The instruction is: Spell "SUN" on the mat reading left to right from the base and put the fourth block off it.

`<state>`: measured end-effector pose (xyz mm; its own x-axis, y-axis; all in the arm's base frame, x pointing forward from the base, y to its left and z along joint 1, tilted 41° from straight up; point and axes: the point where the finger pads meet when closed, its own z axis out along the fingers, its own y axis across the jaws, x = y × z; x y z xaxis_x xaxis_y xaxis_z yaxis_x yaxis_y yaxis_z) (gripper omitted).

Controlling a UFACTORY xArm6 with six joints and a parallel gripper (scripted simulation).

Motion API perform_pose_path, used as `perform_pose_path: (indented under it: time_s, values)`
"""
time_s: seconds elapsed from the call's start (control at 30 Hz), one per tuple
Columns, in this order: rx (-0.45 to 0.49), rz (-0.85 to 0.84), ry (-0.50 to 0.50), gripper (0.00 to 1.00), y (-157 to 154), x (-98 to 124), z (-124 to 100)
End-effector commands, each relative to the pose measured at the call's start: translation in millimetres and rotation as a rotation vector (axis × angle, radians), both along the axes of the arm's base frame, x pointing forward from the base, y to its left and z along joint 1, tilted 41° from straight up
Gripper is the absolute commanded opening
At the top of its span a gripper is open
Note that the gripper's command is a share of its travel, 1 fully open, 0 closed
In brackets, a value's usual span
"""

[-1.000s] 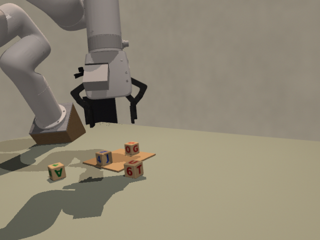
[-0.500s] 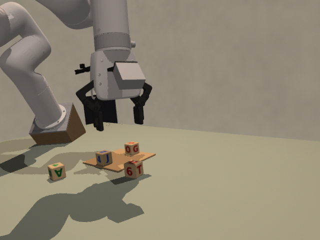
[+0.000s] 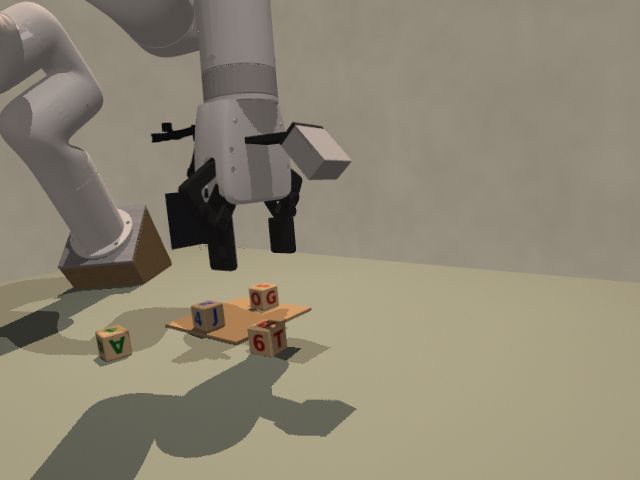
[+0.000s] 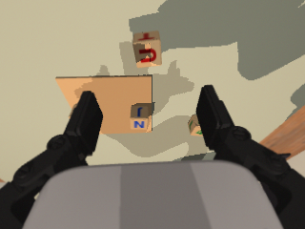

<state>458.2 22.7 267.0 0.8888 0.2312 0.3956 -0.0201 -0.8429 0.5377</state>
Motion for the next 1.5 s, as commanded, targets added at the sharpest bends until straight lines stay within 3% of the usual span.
perform_pose_path:
  time_s: [0.0,0.17,0.2,1.47]
  values:
    - [-0.021,0.046,0.033,1.0,0.5,4.2,2.6]
    - [-0.023,0.05,0.036,1.0,0.5,4.6,2.7]
    - [-0.023,0.05,0.036,0.69,0.5,4.6,2.7]
    - [-0.023,0.05,0.036,0.69,0.3,4.7,2.5]
